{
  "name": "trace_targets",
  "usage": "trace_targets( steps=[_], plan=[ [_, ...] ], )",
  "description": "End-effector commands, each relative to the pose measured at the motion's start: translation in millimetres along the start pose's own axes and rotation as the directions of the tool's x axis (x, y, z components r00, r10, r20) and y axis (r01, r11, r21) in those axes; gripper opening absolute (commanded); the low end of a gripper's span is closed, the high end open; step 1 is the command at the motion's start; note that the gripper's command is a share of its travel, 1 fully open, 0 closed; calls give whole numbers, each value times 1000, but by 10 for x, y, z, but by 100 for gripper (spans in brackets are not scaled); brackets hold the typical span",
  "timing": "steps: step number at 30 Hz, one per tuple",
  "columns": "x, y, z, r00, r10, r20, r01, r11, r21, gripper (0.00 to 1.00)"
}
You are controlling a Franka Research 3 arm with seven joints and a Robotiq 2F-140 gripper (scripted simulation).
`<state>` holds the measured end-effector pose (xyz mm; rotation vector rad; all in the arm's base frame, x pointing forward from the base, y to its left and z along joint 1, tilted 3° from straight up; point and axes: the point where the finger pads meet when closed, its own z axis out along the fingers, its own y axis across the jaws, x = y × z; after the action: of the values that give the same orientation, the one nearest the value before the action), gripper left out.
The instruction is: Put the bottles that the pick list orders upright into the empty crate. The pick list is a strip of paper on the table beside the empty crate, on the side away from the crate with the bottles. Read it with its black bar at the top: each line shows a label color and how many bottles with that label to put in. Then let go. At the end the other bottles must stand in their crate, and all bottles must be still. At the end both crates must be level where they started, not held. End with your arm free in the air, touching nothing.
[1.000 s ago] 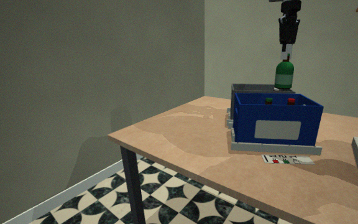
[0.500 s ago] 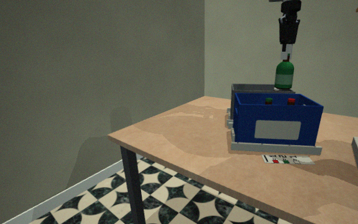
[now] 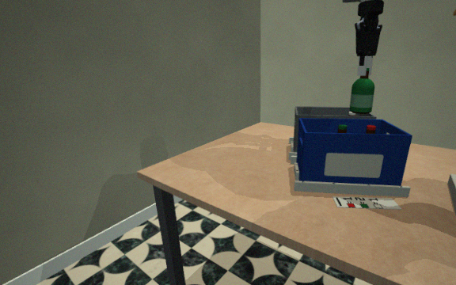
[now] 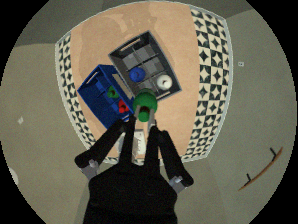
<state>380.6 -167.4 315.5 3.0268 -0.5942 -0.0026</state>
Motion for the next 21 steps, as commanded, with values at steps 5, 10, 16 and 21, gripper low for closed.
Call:
trace_targets(
  steps=[5, 10, 16, 21],
  plan=[
    [29, -35, -61, 1000, -2, -14, 2, 1000, 3, 0],
    [34, -115, -61, 1000, -2, -14, 2, 1000, 3, 0],
    [41, -234, -61, 1000, -2, -14, 2, 1000, 3, 0],
    [47, -334, -62, 1000, -2, -14, 2, 1000, 3, 0]
  ],
)
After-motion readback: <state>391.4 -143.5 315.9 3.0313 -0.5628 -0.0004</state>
